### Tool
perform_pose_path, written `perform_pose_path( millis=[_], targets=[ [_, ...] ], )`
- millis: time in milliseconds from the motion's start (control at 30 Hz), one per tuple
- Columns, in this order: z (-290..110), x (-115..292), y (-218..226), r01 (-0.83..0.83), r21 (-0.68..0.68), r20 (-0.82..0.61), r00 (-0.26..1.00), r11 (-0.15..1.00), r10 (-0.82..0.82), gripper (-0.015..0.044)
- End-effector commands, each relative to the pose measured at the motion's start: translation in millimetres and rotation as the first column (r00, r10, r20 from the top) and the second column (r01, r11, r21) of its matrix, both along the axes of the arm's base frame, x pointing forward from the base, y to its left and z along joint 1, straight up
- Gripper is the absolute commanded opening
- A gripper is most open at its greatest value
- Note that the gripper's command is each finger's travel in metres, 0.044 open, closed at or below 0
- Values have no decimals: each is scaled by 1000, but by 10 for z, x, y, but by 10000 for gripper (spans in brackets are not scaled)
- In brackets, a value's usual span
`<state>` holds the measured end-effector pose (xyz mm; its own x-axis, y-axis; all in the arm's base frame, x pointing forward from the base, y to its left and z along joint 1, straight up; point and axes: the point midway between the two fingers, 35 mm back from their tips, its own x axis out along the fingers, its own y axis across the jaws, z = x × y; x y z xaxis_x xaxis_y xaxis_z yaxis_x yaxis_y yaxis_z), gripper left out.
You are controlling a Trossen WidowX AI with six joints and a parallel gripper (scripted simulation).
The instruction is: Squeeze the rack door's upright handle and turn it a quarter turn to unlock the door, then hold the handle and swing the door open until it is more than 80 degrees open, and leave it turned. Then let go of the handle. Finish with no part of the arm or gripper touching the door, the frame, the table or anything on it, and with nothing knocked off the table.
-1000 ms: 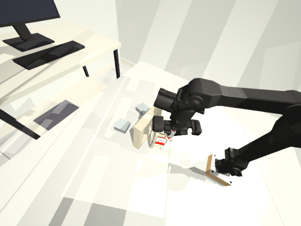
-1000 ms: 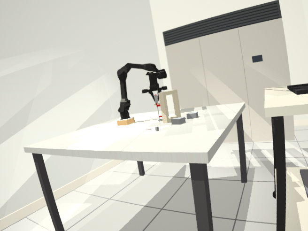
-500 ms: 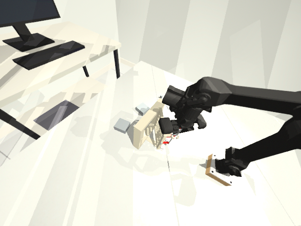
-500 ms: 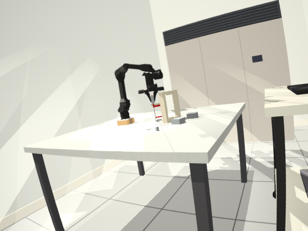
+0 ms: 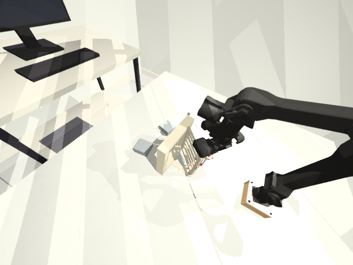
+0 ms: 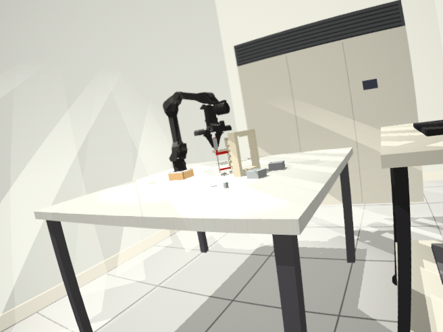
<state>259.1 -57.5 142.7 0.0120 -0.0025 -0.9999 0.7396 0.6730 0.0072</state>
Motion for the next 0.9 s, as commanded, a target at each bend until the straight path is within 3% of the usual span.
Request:
perform_pose_path(
  millis=[0, 867],
  targets=[
    [-2, -25, -57, -83, -3, 6, 997, 997, 83, 9],
    [-2, -154, -489, -433, -11, 0, 901, 901, 433, 9]
  ],
)
